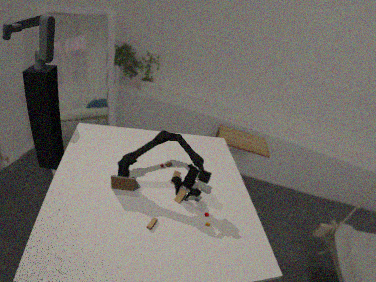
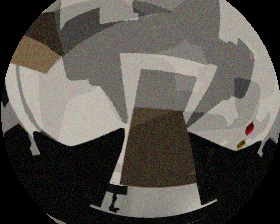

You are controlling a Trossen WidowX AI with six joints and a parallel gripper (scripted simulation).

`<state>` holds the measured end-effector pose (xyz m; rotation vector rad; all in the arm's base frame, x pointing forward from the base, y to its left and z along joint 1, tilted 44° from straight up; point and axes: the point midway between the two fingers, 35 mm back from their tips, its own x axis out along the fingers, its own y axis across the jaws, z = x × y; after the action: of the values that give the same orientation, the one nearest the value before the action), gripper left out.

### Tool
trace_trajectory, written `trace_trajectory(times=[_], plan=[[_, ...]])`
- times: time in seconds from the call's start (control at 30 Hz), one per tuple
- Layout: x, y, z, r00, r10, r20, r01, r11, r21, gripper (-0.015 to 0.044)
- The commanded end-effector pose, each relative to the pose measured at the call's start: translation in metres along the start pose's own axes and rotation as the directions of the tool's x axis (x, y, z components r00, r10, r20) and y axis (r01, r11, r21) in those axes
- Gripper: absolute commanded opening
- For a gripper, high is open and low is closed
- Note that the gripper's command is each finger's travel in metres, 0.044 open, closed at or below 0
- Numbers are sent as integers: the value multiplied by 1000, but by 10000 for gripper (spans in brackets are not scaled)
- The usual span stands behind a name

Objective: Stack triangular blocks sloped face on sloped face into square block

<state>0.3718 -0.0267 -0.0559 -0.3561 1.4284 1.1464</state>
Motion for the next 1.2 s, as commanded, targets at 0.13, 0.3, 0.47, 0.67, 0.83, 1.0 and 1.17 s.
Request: trace_trajectory(times=[0.13,0.3,0.47,0.67,0.83,1.0,1.17], plan=[[0,1,0,1000,0,4,0,1000,6,157],[0,1,0,1000,0,4,0,1000,6,105],[-2,0,-2,1000,0,0,0,1000,1,0],[-2,0,-3,1000,1,20,-1,1000,3,0],[-4,0,-11,989,2,149,-2,1000,6,0],[-6,0,-20,962,0,275,-2,1000,6,0],[-7,0,-29,918,-2,396,-1,1000,6,0]])
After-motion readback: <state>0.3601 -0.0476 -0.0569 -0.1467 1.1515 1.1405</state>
